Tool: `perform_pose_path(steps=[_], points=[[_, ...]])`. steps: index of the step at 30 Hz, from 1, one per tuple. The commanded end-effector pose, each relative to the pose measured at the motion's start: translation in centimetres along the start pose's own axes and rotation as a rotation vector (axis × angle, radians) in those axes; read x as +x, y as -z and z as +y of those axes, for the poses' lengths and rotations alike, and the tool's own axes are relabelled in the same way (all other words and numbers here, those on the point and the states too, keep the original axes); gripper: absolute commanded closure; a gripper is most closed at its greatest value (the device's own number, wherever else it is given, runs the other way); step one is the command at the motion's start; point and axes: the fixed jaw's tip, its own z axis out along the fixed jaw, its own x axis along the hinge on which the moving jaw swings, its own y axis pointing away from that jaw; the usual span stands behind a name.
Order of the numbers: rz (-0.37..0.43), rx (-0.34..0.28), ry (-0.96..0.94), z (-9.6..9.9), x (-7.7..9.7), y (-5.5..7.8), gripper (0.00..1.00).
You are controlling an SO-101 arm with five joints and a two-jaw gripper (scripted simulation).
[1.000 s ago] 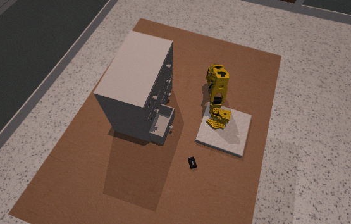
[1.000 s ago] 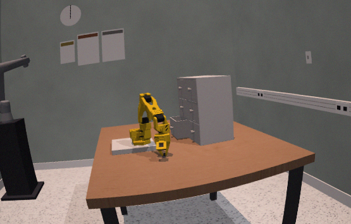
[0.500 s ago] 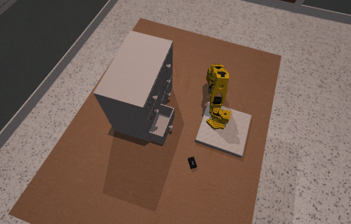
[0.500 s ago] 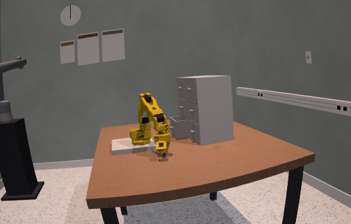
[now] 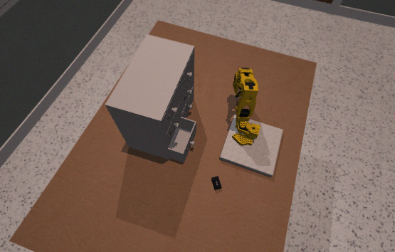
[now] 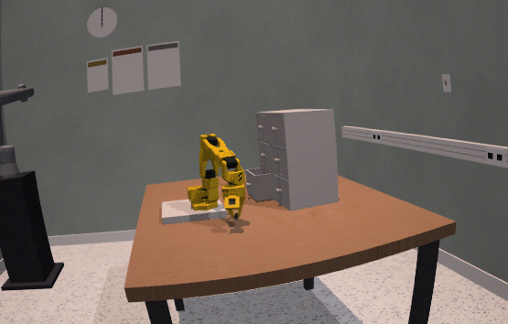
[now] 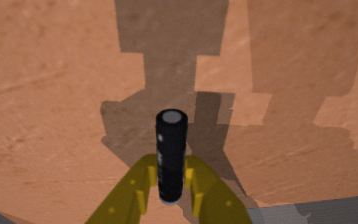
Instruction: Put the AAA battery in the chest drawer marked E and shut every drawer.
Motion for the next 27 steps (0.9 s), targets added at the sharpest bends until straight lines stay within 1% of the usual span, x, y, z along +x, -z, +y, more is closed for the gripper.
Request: perform_pose_path(steps=[1,7,15,21,27], points=[[-0.015,-0.011,-0.010,0.1,-0.2,1.2,1.00],[-0.015,-0.011,-0.010,0.0,-0.1,2.6,1.00],[-0.015,-0.011,-0.010,0.0,-0.1,2.6,1.00],[-0.128,-0.069,0.134,0.0,-0.1,5.5,1.00],[-0.250,-0.110,0.276,-0.2,0.2,8.1,1.00]])
